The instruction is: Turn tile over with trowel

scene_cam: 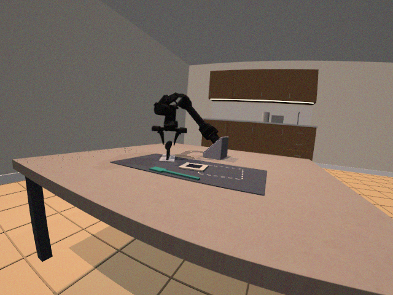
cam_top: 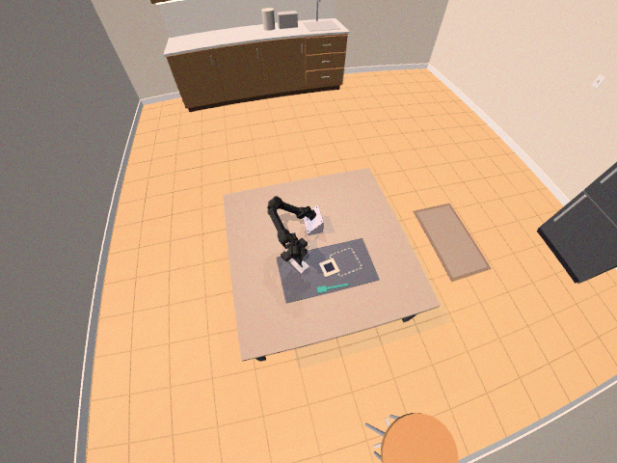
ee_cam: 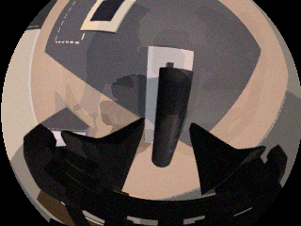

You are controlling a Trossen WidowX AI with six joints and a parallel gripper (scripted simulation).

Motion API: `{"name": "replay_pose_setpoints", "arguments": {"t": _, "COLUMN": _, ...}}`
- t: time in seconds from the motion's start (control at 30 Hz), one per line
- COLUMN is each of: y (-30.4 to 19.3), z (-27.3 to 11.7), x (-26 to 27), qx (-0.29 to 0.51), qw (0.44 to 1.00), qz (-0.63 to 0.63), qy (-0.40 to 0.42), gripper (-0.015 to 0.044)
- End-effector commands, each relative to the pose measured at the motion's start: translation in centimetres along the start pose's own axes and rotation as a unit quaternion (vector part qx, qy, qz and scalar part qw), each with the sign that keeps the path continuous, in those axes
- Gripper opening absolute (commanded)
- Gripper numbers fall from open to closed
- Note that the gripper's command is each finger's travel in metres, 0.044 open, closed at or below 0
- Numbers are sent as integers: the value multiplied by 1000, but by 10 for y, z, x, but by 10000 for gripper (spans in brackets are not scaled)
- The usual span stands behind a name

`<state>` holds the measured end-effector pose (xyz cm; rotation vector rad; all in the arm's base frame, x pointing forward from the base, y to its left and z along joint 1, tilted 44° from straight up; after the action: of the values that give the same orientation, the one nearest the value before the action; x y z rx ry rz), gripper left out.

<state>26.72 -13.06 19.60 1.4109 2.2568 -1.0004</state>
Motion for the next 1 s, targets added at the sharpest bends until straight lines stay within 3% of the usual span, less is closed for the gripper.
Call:
{"name": "replay_pose_setpoints", "arguments": {"t": 0.0, "y": -1, "z": 5, "x": 0, "qx": 0, "qw": 1000, "qz": -1, "qy": 0, "gripper": 270}}
{"name": "replay_pose_setpoints", "arguments": {"t": 0.03, "y": -1, "z": 6, "x": 0, "qx": 0, "qw": 1000, "qz": -1, "qy": 0, "gripper": 270}}
{"name": "replay_pose_setpoints", "arguments": {"t": 0.23, "y": -1, "z": 6, "x": 0, "qx": 0, "qw": 1000, "qz": -1, "qy": 0, "gripper": 132}}
{"name": "replay_pose_setpoints", "arguments": {"t": 0.97, "y": -1, "z": 6, "x": 0, "qx": 0, "qw": 1000, "qz": 2, "qy": 0, "gripper": 130}}
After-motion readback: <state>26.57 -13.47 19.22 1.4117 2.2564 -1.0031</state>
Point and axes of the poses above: the point midway between the two fingers, 35 mm back from their tips, its own z axis out along the fingers, its own x axis across the jaws, y = z × x, the point moved 6 cm from there along -z, back along the fingers, and after that the axes turned 7 degrees about -z, right-handed, at the moved point
